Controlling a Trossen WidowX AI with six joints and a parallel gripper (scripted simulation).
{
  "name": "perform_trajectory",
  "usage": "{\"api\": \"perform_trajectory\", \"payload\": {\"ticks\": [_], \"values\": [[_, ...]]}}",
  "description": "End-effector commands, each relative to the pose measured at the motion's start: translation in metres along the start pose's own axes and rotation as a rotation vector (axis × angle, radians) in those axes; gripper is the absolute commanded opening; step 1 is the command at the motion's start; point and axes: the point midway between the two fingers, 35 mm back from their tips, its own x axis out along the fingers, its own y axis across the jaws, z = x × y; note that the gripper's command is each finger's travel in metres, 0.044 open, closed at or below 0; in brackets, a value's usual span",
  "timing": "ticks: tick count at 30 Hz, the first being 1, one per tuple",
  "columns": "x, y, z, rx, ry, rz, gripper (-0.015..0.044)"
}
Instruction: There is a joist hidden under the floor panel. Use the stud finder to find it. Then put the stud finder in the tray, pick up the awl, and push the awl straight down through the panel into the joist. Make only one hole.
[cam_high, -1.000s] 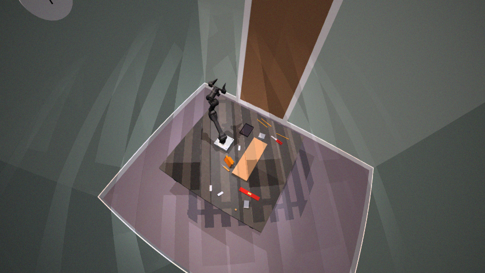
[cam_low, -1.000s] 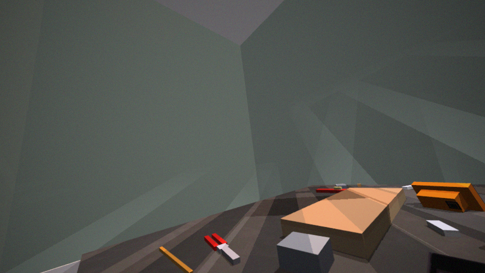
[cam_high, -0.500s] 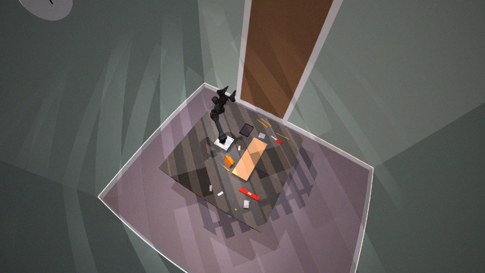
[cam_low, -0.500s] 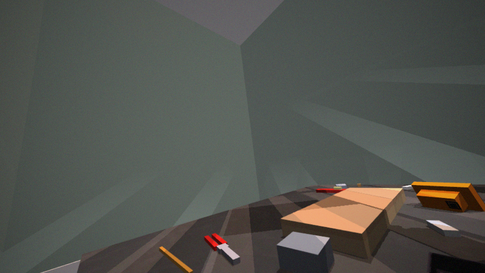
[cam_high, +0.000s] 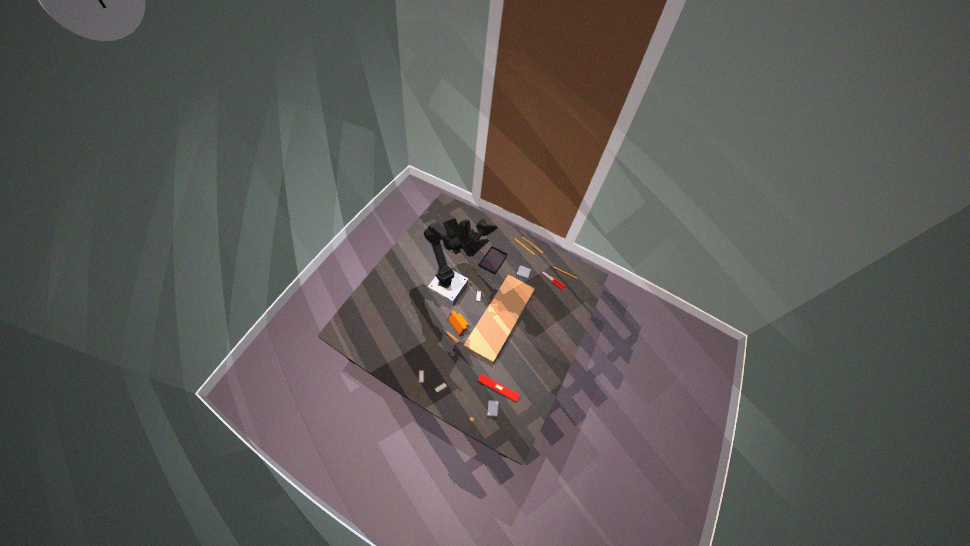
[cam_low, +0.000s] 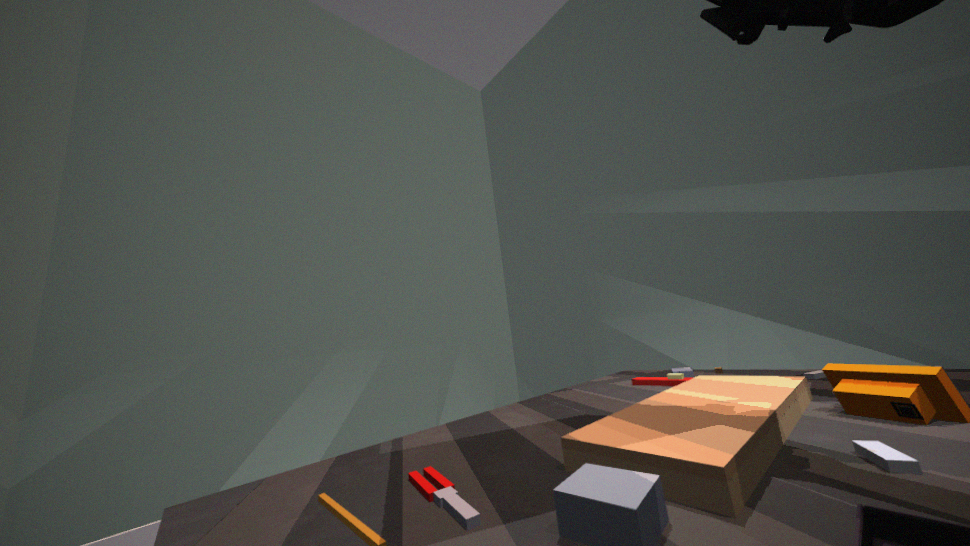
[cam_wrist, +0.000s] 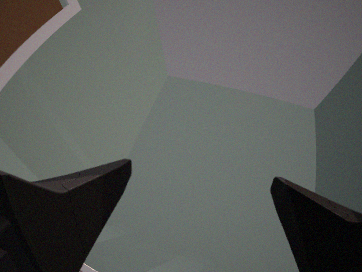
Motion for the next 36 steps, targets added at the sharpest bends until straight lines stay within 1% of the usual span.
{"api": "perform_trajectory", "payload": {"ticks": [1,4,8,12,16,22,27,31,36], "values": [[0.001,-0.027,-0.062,0.205,0.151,-0.111,0.0440],[-0.006,-0.044,-0.112,0.359,0.266,-0.210,0.0440],[-0.024,-0.061,-0.178,0.551,0.416,-0.359,0.0440],[-0.052,-0.072,-0.240,0.726,0.559,-0.527,0.0440],[-0.089,-0.075,-0.298,0.881,0.696,-0.716,0.0440],[-0.161,-0.067,-0.371,1.067,0.896,-1.044,0.0440],[-0.231,-0.050,-0.414,1.162,1.051,-1.354,0.0440],[-0.291,-0.029,-0.434,1.188,1.170,-1.630,0.0440],[-0.364,0.000,-0.439,1.136,1.301,-1.987,0.0440]]}}
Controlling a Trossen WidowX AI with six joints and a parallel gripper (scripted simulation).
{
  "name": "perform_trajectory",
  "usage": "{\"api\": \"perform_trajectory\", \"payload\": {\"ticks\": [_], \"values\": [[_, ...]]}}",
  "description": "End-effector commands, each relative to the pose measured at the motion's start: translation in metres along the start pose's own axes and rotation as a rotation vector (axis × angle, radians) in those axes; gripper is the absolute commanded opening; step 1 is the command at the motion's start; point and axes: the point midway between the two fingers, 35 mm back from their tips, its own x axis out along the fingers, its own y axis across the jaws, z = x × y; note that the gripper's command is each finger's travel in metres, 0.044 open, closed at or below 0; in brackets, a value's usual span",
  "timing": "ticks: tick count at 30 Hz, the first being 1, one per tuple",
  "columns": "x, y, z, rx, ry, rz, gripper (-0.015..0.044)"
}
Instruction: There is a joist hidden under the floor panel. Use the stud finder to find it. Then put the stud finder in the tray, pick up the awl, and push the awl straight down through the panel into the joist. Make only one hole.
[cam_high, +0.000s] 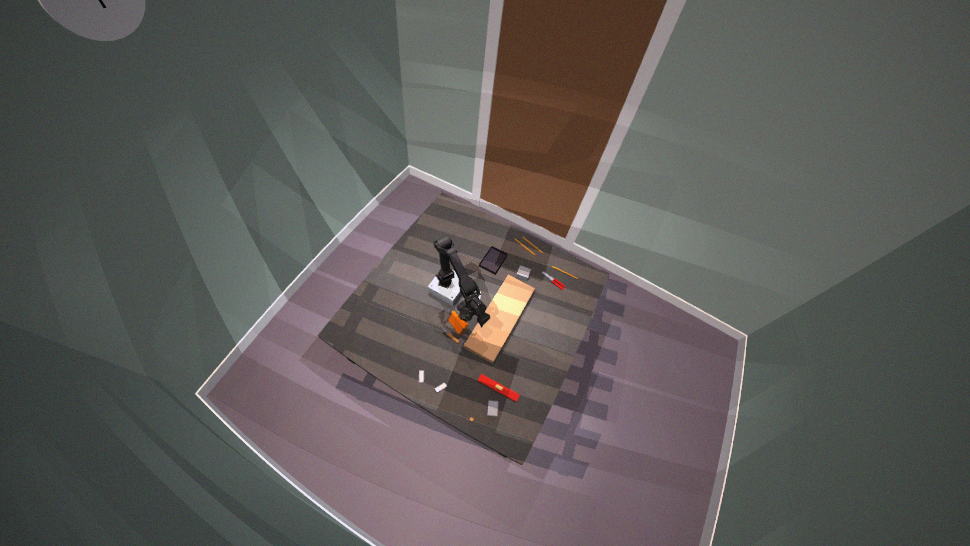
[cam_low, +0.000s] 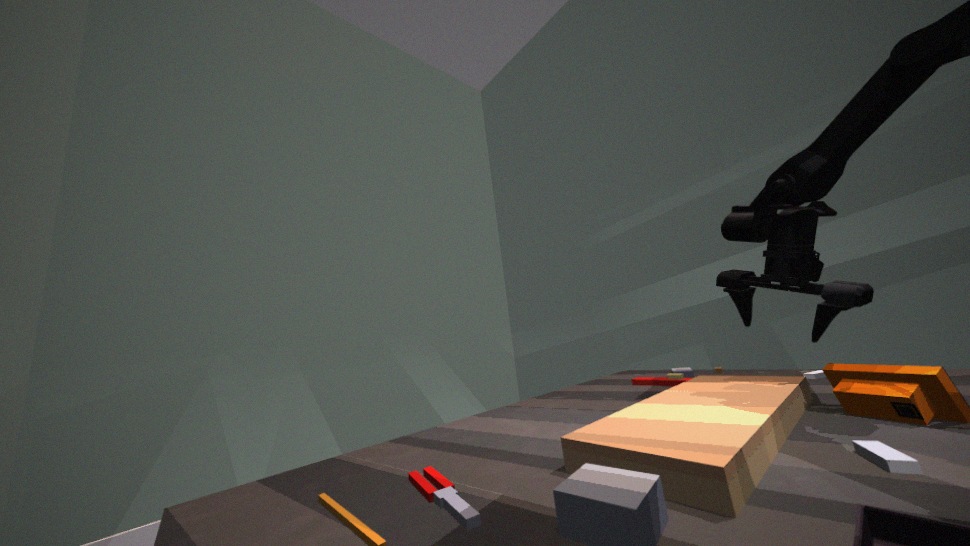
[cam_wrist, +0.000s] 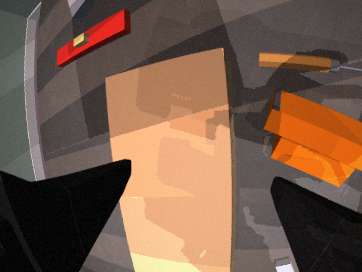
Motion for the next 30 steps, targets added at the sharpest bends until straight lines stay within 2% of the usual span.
{"api": "perform_trajectory", "payload": {"ticks": [1,3,5,30], "values": [[0.018,-0.055,-0.004,0.110,-0.016,-0.236,0.0440],[0.022,-0.081,-0.007,0.156,-0.032,-0.348,0.0440],[0.022,-0.090,-0.008,0.172,-0.039,-0.387,0.0440],[0.036,-0.093,0.000,0.171,-0.040,-0.387,0.0440]]}}
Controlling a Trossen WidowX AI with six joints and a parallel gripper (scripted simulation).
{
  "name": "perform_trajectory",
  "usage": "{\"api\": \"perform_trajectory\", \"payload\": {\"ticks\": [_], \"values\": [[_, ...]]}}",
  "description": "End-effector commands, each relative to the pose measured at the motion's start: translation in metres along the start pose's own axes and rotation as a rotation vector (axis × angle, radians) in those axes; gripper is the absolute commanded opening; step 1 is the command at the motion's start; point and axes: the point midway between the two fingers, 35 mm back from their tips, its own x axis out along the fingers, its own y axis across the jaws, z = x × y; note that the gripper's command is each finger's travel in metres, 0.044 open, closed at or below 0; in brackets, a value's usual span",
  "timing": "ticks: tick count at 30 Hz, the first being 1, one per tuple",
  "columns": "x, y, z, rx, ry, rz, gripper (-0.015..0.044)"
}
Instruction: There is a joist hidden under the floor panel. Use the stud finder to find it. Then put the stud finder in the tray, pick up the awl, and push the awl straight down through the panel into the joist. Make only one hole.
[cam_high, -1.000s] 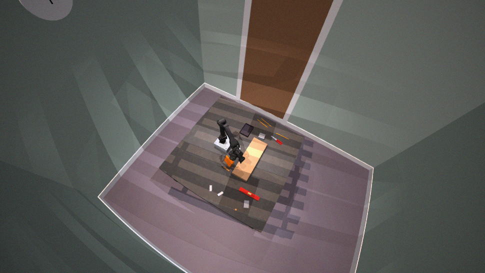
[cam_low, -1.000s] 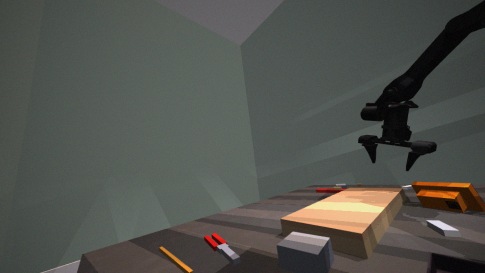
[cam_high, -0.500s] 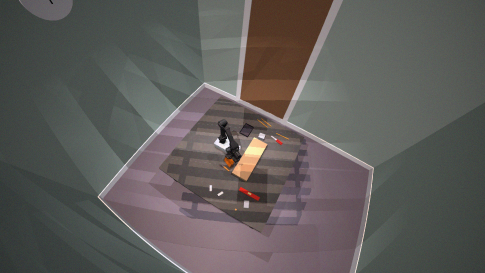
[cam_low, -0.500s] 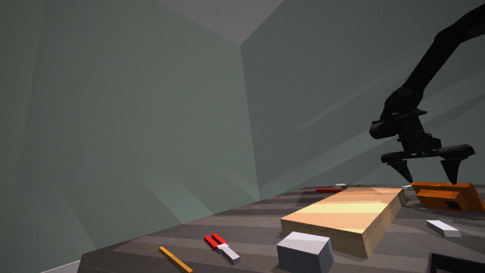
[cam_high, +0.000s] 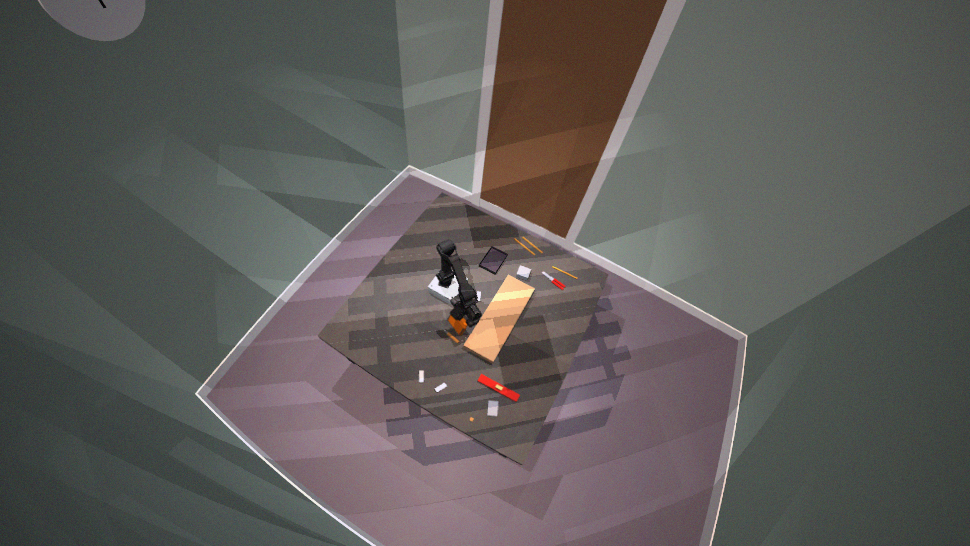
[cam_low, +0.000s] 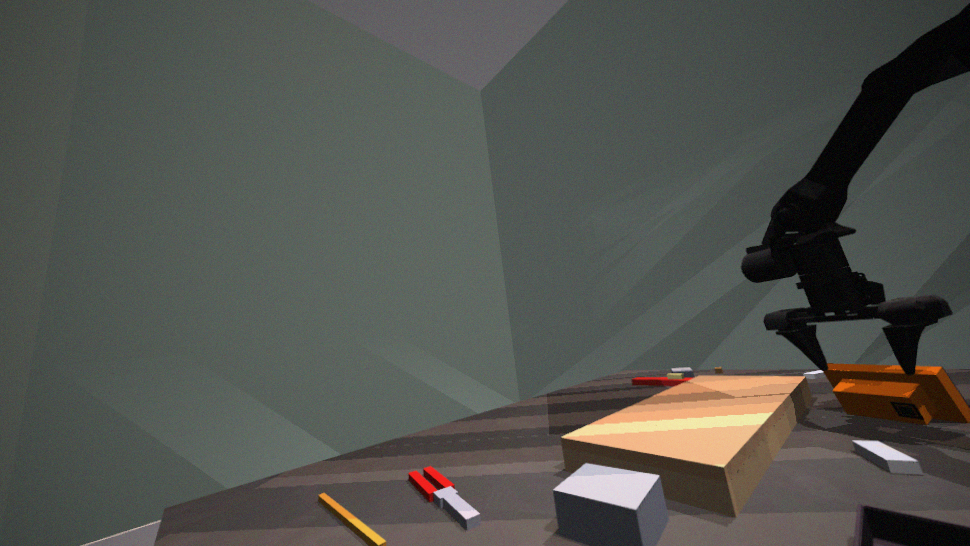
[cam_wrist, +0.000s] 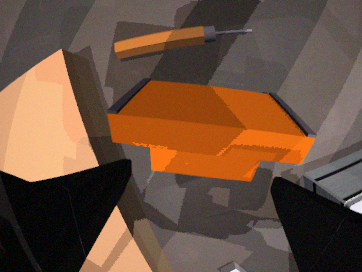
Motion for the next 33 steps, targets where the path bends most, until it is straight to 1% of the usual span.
{"api": "perform_trajectory", "payload": {"ticks": [1,24,33], "values": [[0.007,-0.001,0.000,-0.004,-0.003,-0.004,0.0440],[0.042,-0.002,-0.004,-0.004,-0.003,-0.005,0.0440],[0.042,-0.002,-0.004,-0.004,-0.003,-0.005,0.0380]]}}
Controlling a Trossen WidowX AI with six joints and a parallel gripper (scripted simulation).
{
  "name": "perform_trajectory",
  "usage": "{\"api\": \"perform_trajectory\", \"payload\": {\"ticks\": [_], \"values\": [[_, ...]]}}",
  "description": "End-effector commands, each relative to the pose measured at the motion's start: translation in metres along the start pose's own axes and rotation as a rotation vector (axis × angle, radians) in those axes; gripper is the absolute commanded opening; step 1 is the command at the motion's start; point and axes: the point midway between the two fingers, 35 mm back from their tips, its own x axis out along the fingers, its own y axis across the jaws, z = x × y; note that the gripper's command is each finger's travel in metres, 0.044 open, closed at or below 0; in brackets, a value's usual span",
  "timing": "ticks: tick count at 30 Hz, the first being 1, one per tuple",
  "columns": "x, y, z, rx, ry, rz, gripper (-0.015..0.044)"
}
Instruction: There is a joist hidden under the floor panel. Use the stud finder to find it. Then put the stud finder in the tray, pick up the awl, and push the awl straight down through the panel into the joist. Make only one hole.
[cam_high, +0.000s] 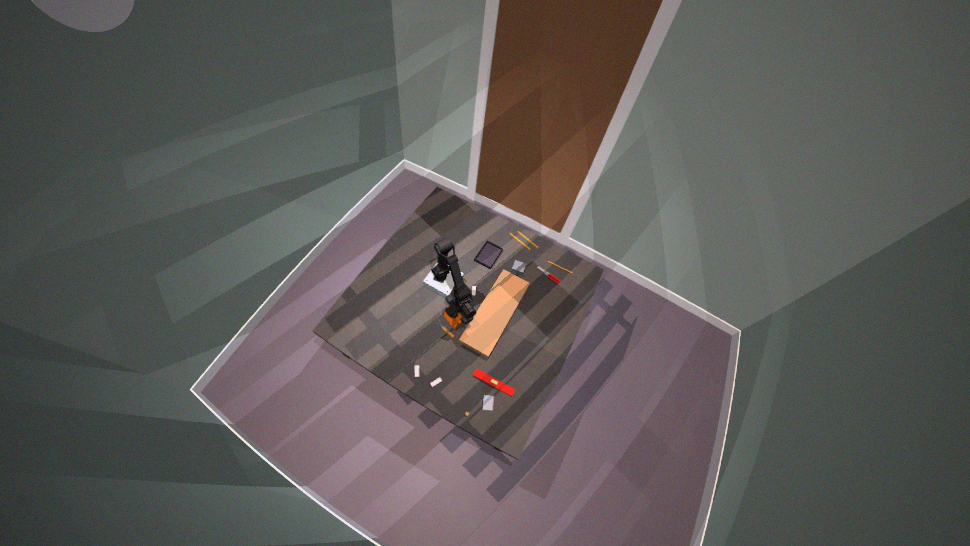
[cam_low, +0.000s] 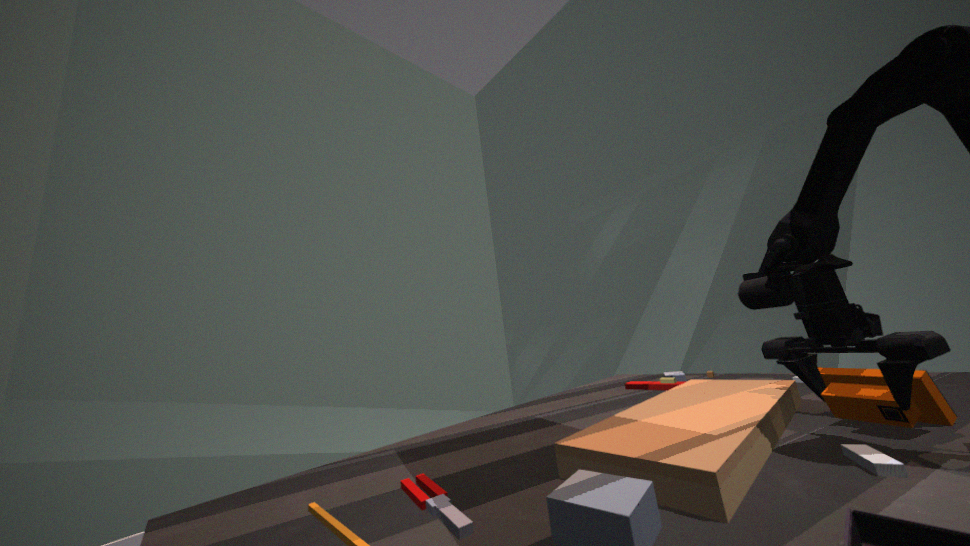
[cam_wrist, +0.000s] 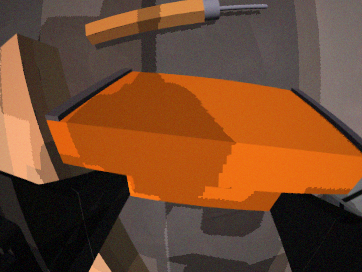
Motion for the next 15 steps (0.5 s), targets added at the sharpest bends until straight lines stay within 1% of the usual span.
{"api": "perform_trajectory", "payload": {"ticks": [1,6,15], "values": [[0.000,0.000,0.000,-0.003,-0.003,0.000,0.0373],[0.000,0.000,0.000,-0.003,-0.003,0.000,0.0340],[-0.013,0.002,0.002,-0.003,-0.003,0.001,0.0104]]}}
